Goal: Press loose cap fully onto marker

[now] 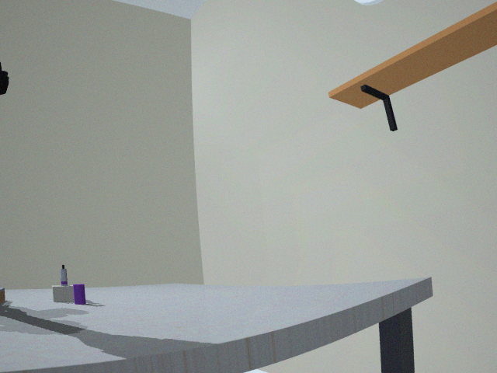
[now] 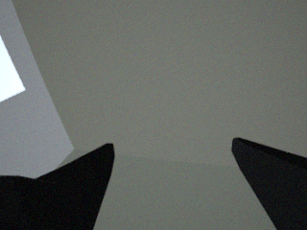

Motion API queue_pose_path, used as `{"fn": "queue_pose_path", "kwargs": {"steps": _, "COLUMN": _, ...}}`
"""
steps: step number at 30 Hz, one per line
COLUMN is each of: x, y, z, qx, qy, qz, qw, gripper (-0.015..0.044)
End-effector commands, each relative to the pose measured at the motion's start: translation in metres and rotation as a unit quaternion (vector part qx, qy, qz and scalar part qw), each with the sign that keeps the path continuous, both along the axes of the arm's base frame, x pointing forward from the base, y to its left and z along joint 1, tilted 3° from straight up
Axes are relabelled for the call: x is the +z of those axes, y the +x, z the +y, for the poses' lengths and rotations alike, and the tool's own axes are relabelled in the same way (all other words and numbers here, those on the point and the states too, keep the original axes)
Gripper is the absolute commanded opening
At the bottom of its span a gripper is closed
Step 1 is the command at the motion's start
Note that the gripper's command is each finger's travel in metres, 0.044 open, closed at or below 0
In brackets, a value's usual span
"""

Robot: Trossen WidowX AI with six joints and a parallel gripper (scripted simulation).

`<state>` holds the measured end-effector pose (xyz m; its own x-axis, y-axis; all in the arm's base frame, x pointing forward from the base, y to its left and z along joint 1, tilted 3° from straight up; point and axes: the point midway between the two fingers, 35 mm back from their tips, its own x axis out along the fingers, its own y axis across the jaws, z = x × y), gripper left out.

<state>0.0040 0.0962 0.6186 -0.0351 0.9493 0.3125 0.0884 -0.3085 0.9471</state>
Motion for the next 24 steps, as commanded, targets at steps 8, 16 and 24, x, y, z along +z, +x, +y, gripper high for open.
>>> {"fn": "queue_pose_path", "kwargs": {"steps": 8, "x": -0.043, "y": 0.030, "z": 0.071, "qx": -0.143, "qy": -0.116, "qz": -0.075, "qw": 0.980, "gripper": 0.0244}}
{"fn": "queue_pose_path", "kwargs": {"steps": 16, "x": -0.109, "y": 0.113, "z": 0.119, "qx": -0.288, "qy": -0.274, "qz": -0.124, "qw": 0.909, "gripper": 0.0244}}
{"fn": "queue_pose_path", "kwargs": {"steps": 24, "x": -0.191, "y": 0.216, "z": 0.109, "qx": -0.376, "qy": -0.443, "qz": -0.122, "qw": 0.805, "gripper": 0.0244}}
